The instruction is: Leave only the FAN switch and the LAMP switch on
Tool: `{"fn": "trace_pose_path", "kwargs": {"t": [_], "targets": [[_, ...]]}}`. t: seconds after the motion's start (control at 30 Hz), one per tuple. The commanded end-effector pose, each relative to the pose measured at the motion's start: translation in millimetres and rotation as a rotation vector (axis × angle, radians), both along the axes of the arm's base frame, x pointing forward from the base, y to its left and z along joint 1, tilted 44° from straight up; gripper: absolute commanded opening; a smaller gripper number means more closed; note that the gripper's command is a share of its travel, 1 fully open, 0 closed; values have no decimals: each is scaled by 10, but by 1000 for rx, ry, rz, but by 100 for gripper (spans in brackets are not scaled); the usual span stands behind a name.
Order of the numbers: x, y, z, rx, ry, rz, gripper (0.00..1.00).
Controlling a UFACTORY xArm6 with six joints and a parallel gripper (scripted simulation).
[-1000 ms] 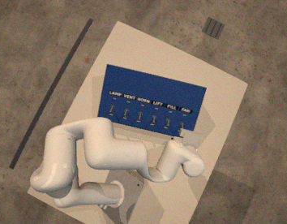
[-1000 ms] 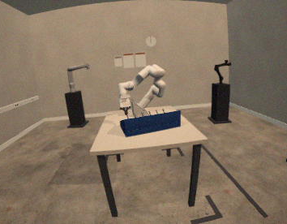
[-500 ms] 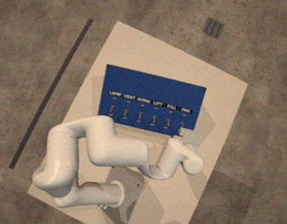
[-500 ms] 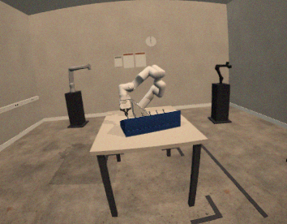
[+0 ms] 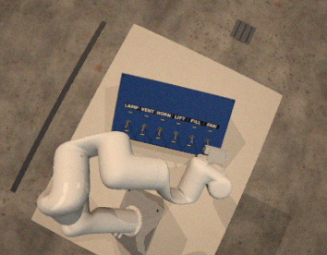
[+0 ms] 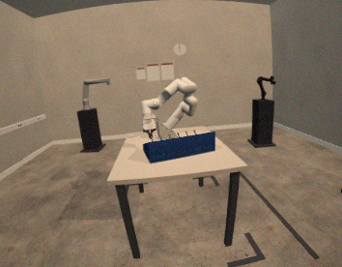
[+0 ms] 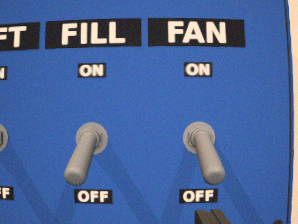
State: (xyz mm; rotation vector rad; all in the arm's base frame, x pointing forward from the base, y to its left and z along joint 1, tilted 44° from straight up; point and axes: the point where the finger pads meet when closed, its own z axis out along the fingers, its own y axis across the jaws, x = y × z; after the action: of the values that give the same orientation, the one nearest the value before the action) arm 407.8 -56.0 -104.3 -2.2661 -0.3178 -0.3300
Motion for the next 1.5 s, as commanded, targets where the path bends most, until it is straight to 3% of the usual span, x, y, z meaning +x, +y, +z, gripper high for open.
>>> {"fn": "trace_pose_path", "kwargs": {"t": [0.0, 1.47], "targets": [[20, -19, 11, -2, -3, -1, 0], [79, -20, 33, -2, -3, -1, 0]]}}
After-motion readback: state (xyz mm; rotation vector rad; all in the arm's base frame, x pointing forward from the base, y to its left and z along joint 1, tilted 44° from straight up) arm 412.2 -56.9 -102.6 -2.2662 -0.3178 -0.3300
